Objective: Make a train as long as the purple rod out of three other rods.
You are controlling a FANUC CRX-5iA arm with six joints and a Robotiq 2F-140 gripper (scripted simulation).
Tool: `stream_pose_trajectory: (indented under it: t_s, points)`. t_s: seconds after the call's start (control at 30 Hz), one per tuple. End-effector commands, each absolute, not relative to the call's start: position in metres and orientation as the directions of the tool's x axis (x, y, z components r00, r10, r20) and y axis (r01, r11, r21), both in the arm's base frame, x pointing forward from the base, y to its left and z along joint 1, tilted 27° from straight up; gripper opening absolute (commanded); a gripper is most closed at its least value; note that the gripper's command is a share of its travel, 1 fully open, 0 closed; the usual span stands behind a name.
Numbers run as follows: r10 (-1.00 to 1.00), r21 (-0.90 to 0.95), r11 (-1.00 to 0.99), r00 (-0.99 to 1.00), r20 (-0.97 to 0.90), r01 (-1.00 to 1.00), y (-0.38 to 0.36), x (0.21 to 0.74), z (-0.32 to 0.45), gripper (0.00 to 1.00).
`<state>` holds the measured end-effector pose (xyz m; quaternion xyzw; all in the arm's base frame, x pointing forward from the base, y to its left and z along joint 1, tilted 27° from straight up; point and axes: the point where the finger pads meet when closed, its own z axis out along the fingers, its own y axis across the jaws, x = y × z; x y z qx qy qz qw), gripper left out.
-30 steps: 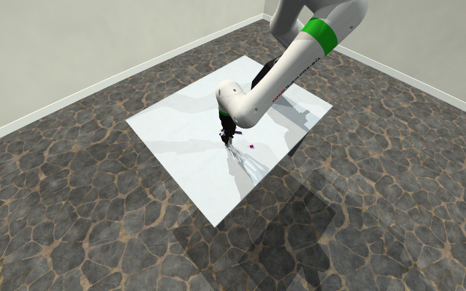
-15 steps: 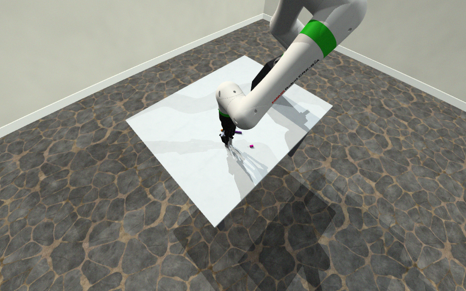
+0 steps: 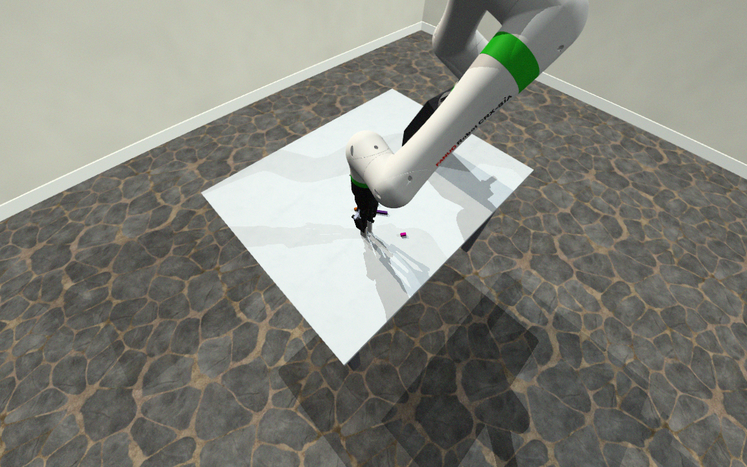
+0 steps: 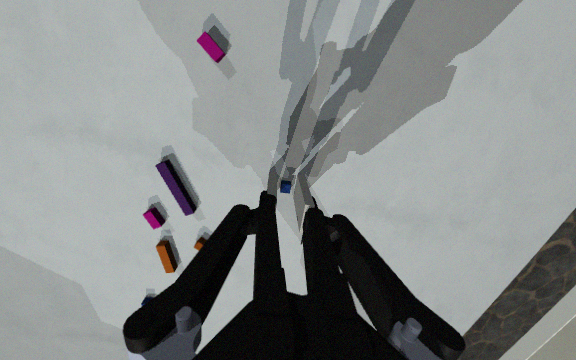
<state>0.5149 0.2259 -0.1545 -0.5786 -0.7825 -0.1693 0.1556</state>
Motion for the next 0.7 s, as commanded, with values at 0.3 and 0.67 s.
stream_pose_trajectory:
  t_s: [0.3,0.67]
  points:
    - [0.853,0.085,0.273,-0.282,0.439,0.958,0.2257,0.5151,-0.1544,0.15]
    - [0.853,0.085,0.273,-0.282,0.439,0.958,0.2257,0.5151,-0.1544,0.03]
